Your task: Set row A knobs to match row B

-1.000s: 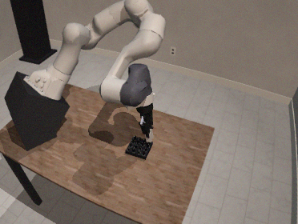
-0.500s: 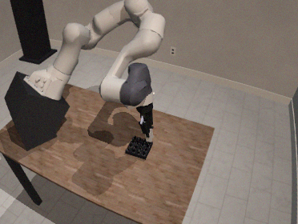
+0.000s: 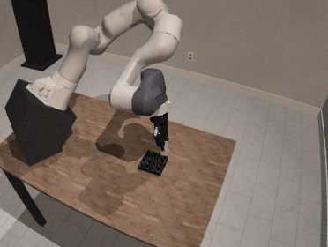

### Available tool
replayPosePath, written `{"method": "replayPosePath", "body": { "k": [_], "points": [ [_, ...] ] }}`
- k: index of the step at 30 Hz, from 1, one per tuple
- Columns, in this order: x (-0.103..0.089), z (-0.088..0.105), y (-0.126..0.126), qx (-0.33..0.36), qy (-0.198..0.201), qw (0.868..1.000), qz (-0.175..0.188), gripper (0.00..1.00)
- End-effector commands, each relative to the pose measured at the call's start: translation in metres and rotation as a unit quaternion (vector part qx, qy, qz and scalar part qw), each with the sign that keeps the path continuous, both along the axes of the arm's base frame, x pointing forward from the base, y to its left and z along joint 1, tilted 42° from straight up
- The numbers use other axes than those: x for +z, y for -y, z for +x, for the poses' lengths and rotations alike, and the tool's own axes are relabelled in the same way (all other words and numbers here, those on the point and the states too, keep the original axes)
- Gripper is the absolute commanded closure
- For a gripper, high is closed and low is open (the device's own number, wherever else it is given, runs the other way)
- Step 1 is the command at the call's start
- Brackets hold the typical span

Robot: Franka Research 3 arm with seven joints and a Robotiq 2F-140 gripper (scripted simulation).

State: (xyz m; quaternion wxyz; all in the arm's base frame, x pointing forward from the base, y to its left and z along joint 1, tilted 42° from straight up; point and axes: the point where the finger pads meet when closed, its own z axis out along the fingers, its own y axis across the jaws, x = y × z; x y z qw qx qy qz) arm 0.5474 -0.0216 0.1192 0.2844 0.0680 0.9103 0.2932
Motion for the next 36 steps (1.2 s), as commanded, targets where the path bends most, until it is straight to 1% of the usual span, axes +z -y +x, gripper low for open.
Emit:
{"method": "replayPosePath", "body": {
  "k": [1,36],
  "points": [
    [0.0023,-0.0009,-0.0012,0.015,-0.083,0.996,0.011,0.88],
    [0.0066,-0.0034,0.0019,0.015,-0.083,0.996,0.011,0.88]
  ]
}}
